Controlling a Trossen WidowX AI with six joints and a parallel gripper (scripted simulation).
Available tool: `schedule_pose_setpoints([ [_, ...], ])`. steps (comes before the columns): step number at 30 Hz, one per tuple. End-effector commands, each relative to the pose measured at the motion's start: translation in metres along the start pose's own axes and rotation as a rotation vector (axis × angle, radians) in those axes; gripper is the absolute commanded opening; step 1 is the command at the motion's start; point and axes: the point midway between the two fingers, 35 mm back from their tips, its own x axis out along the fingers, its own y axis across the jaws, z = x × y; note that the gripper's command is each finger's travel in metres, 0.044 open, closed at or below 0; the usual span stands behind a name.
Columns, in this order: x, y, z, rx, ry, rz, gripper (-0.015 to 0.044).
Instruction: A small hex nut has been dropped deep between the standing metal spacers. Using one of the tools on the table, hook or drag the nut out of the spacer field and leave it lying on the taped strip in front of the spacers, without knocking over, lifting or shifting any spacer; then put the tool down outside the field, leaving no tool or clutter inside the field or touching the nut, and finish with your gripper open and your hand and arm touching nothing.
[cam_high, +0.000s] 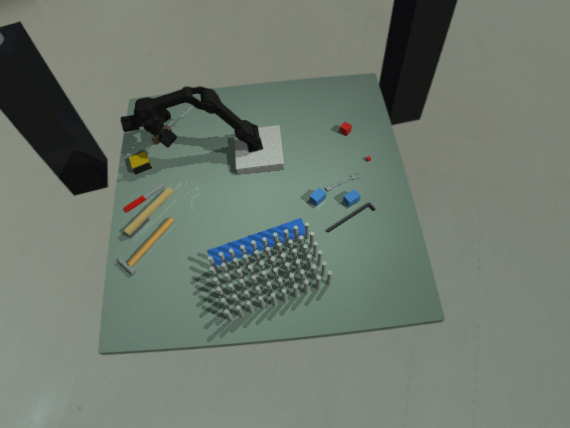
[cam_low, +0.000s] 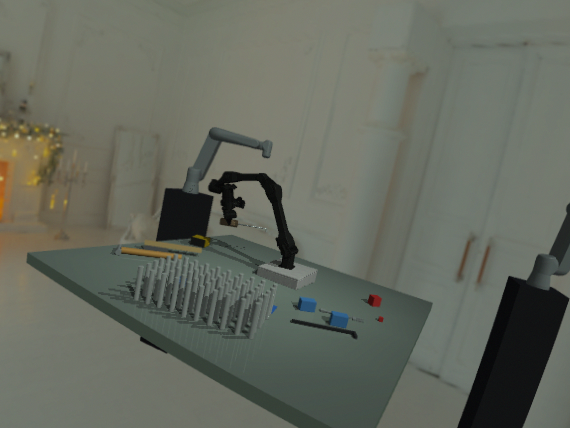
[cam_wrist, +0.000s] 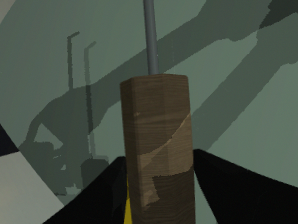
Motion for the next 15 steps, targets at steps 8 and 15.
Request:
schedule_pose_setpoints([
  [8,0.009,-0.001,-0.003,0.005,-0.007,0.006,0.0000],
  [15,0.015,-0.002,-0.005,0.005,-0.007,0.006,0.0000],
])
